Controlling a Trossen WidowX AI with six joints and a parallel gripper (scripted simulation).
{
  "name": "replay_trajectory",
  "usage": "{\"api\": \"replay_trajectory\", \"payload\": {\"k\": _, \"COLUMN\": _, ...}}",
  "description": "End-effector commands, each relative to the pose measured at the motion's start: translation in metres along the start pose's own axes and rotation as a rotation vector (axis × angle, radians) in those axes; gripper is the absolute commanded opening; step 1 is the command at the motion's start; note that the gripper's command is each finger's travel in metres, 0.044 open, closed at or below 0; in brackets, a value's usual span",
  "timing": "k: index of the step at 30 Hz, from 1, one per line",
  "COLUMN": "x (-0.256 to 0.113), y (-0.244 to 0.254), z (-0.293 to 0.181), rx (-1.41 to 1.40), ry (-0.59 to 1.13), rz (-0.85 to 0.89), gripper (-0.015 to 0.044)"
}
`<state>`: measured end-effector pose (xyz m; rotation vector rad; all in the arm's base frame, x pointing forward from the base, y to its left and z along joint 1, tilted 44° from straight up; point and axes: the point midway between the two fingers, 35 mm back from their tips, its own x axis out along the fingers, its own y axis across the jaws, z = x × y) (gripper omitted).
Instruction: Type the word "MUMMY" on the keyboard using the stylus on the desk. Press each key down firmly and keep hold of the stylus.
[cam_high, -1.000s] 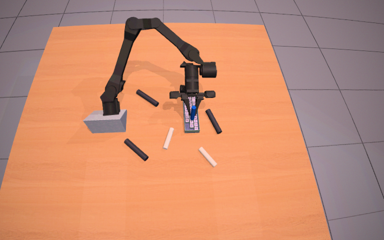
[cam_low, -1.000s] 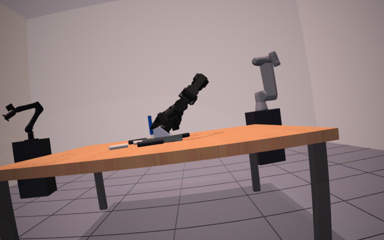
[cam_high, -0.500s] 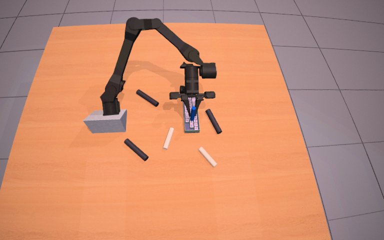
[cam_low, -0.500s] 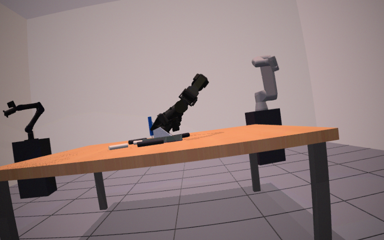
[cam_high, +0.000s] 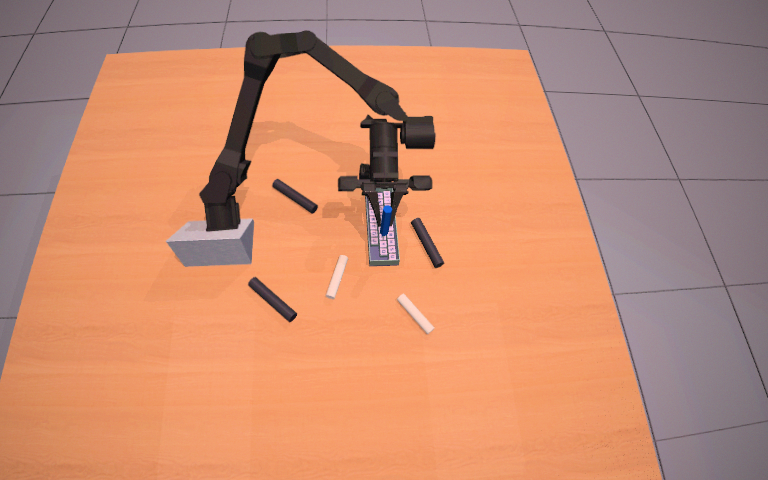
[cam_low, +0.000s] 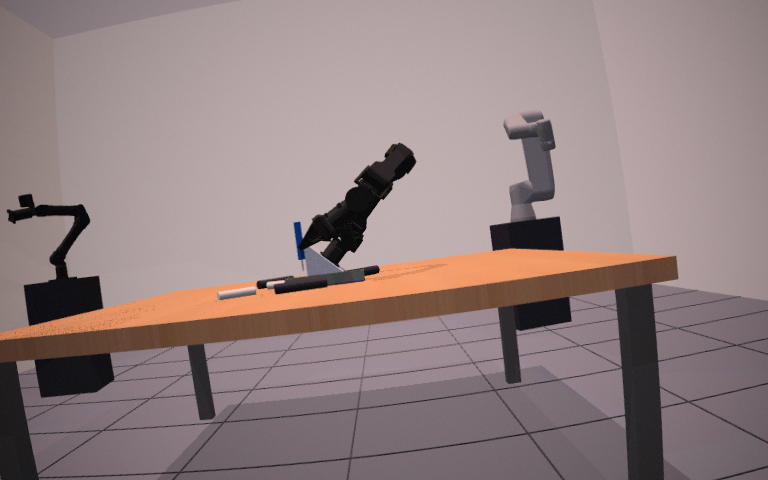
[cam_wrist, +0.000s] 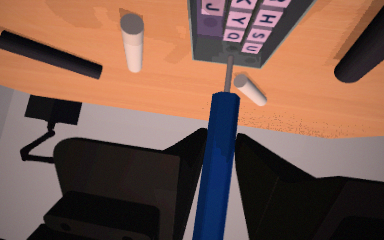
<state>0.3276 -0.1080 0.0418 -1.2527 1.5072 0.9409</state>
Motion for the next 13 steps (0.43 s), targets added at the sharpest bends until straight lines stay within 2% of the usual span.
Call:
{"api": "replay_trajectory", "payload": {"k": 1, "x": -0.0053, "y": -0.0018, "z": -0.0065, "rx": 0.000, "ry": 0.004, "rz": -0.009, "gripper": 0.0081}}
{"api": "replay_trajectory", "payload": {"k": 13, "x": -0.0036, "y": -0.0011, "z": -0.0047, "rx": 0.005, "ry": 0.001, "rz": -0.007, "gripper": 0.0081}}
